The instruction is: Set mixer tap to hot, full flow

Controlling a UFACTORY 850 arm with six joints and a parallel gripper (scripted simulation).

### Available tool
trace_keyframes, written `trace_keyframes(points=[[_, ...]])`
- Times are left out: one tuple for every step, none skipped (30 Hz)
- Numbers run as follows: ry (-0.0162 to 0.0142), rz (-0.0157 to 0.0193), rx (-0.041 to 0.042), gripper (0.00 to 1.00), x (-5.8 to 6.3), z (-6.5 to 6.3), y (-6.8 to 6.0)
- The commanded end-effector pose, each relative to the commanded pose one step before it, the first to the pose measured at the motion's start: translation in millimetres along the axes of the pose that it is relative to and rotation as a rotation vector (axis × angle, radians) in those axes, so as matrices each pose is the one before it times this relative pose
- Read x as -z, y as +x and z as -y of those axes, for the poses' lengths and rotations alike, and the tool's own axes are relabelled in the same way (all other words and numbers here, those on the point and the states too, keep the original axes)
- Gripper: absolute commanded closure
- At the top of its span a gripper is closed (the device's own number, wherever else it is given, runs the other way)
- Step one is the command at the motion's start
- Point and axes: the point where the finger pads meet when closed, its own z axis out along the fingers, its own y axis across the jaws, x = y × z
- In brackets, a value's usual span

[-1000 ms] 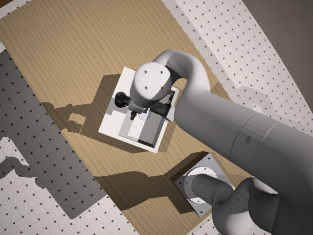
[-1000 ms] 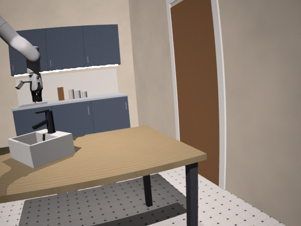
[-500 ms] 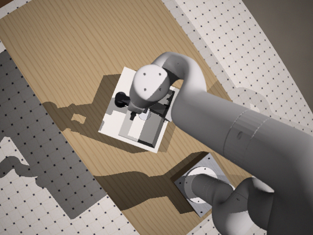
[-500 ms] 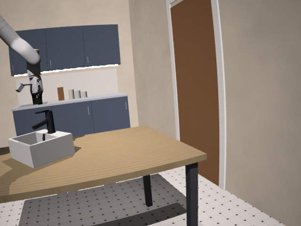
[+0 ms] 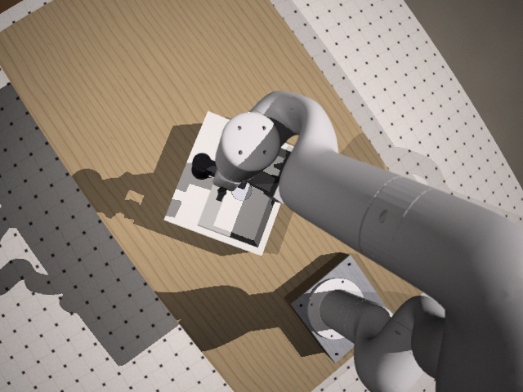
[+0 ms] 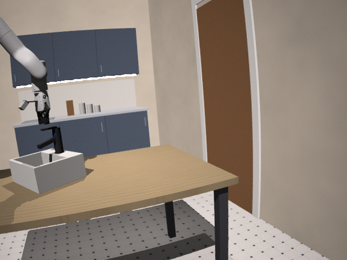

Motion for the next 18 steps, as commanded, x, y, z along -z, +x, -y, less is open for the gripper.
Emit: trace_keyframes(points=[[0.00088, 0.00184, -0.00004, 0.35, -6.27, 0.4, -0.82], [0.0, 0.0, 0.0, 0.35, -0.94, 0.0, 0.0], [0.0, 0.0, 0.0, 0.35, -0.85, 0.0, -0.01], [0.0, 0.0, 0.0, 0.35, -0.76, 0.0, -0.01], [0.0, 0.0, 0.0, 0.35, -0.67, 0.0, 0.0], [0.0, 0.0, 0.0, 0.35, -0.58, 0.0, 0.0], [0.0, 0.0, 0.0, 0.35, -0.5, 0.0, 0.0], [0.0, 0.0, 0.0, 0.35, -0.41, 0.0, 0.0], [0.0, 0.0, 0.0, 0.35, 0.0, 0.0, 0.0], [0.0, 0.0, 0.0, 0.35, 0.0, 0.0, 0.0], [0.0, 0.0, 0.0, 0.35, -0.34, 0.0, 0.0], [0.0, 0.0, 0.0, 0.35, -0.26, 0.0, 0.0], [0.0, 0.0, 0.0, 0.35, -0.19, 0.0, 0.0], [0.0, 0.0, 0.0, 0.35, -0.14, 0.0, 0.0], [0.0, 0.0, 0.0, 0.35, -0.08, 0.0, 0.0], [0.0, 0.0, 0.0, 0.35, -0.05, 0.0, 0.0], [0.0, 0.0, 0.0, 0.35, -0.02, 0.0, 0.0], [0.0, 0.0, 0.0, 0.35, 0.0, 0.0, 0.0]])
